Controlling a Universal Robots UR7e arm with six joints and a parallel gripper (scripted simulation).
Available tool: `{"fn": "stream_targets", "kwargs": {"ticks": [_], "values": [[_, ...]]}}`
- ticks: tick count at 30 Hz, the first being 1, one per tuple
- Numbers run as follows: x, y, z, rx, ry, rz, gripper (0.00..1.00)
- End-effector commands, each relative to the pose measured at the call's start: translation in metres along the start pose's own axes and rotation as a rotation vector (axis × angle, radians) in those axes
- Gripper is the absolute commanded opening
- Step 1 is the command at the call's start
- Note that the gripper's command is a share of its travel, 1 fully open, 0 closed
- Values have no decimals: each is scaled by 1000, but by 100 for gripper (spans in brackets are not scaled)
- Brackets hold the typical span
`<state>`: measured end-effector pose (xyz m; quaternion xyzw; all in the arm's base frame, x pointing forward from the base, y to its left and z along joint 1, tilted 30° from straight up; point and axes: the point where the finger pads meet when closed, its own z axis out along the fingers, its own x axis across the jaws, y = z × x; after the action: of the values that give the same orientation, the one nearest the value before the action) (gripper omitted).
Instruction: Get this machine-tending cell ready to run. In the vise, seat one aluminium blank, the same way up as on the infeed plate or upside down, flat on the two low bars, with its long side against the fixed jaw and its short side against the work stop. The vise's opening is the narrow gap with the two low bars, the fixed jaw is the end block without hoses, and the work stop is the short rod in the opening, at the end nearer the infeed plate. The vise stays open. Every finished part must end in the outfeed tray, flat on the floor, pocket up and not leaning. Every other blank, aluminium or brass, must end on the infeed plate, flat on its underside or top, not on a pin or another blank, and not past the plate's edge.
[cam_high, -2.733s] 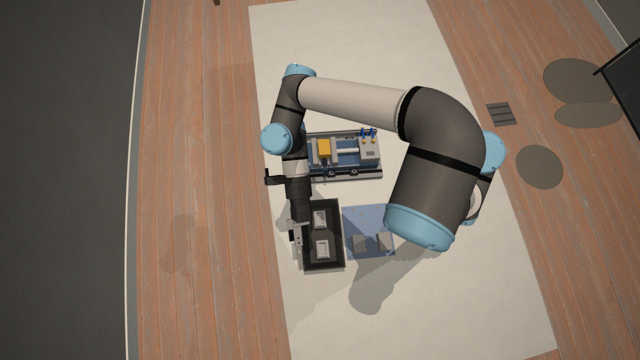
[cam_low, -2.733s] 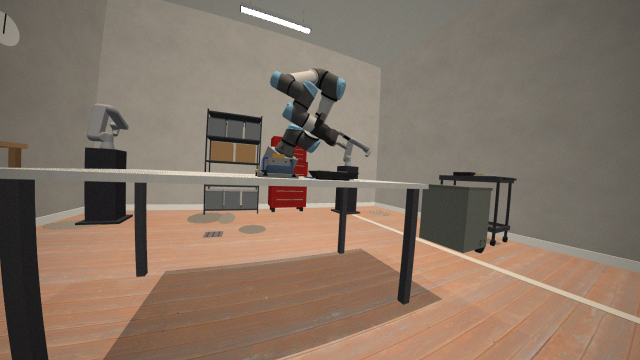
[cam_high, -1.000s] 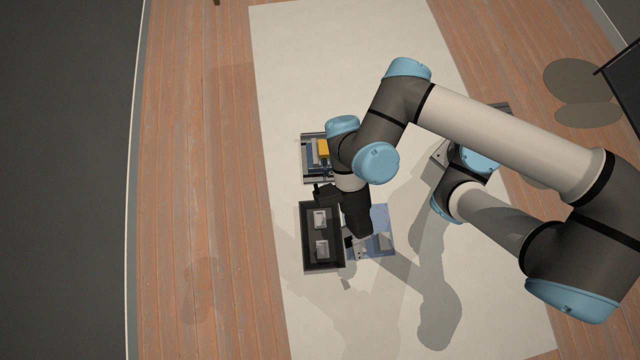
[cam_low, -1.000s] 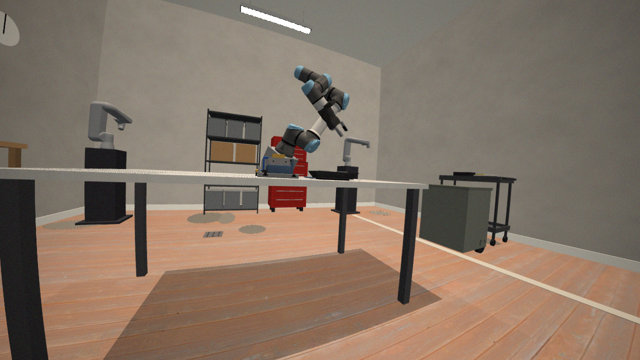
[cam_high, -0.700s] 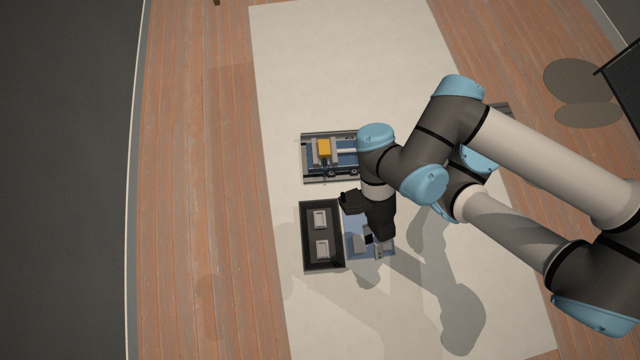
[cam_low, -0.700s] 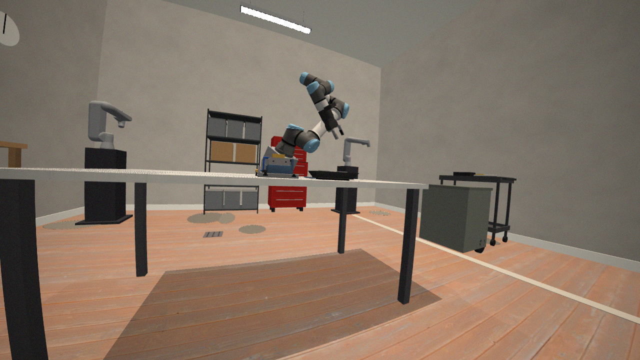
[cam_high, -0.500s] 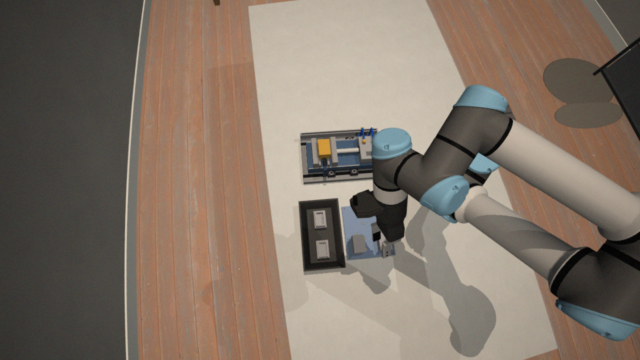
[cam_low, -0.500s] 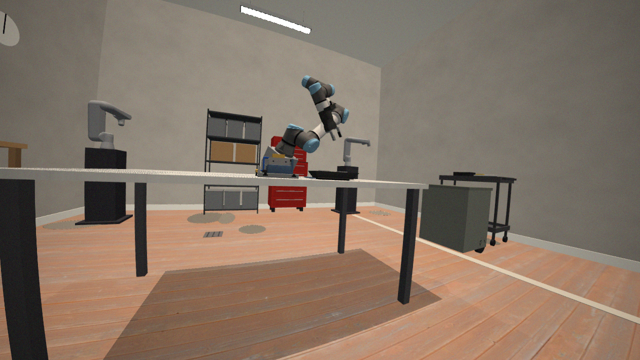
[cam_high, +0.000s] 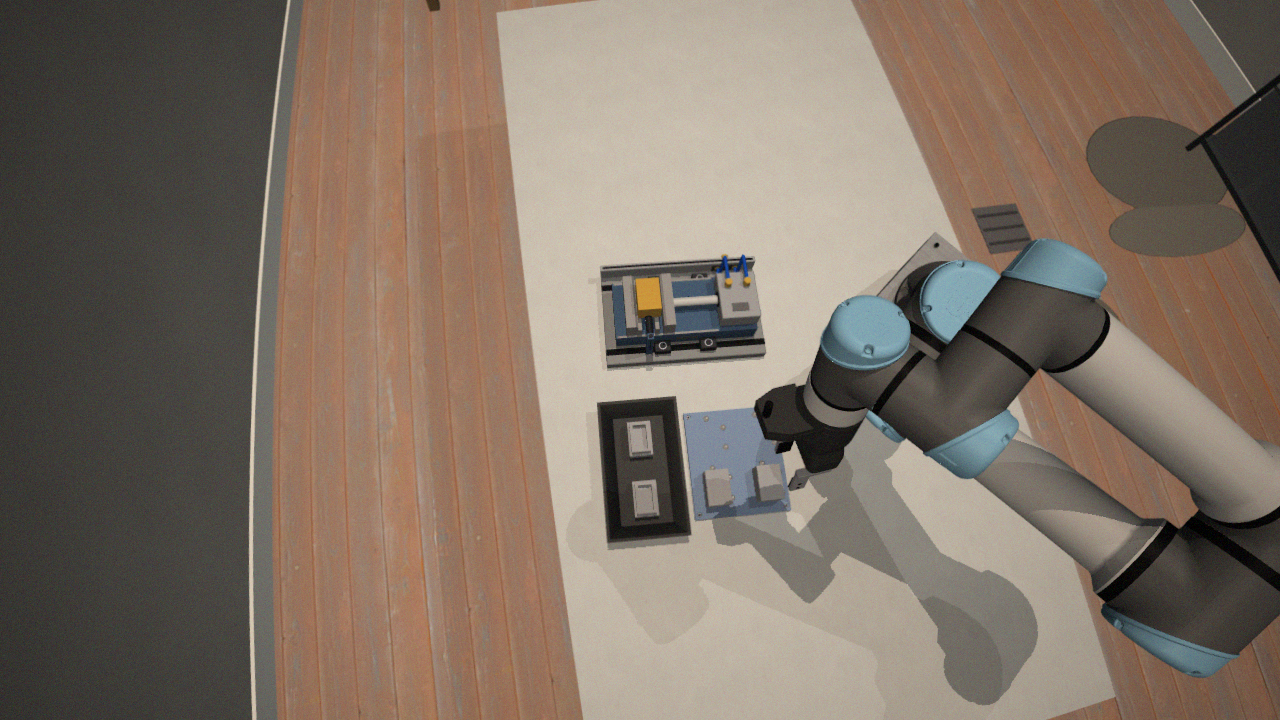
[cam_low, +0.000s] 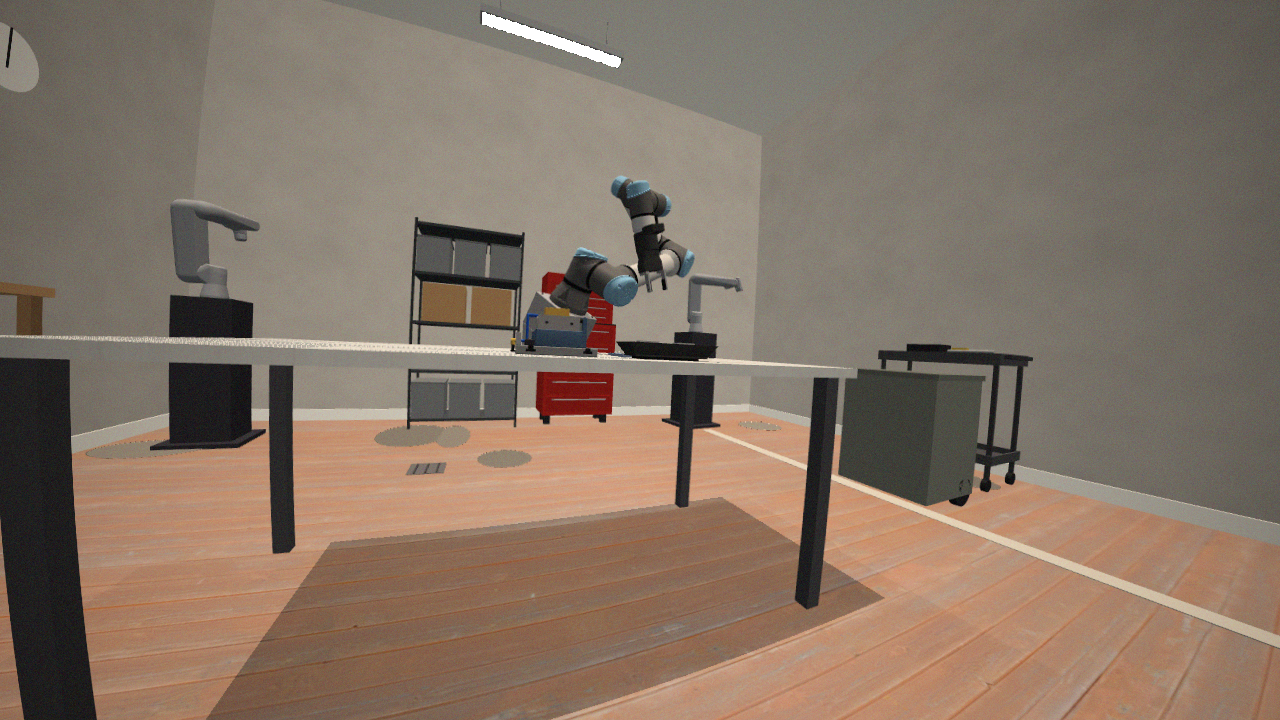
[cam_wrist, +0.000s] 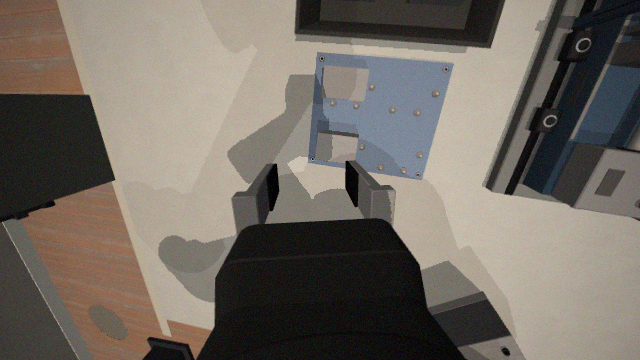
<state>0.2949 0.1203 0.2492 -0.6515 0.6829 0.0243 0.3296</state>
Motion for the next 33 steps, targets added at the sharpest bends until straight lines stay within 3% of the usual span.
{"fn": "stream_targets", "kwargs": {"ticks": [1, 7, 12, 14, 22, 33], "values": [[13, 13, 7, 12, 87, 43, 100], [29, 24, 15, 32, 166, 87, 100], [39, 29, 19, 46, 211, 112, 100], [39, 29, 19, 46, 211, 112, 100], [47, 33, 22, 58, 247, 133, 100], [49, 34, 22, 61, 253, 137, 100]]}}
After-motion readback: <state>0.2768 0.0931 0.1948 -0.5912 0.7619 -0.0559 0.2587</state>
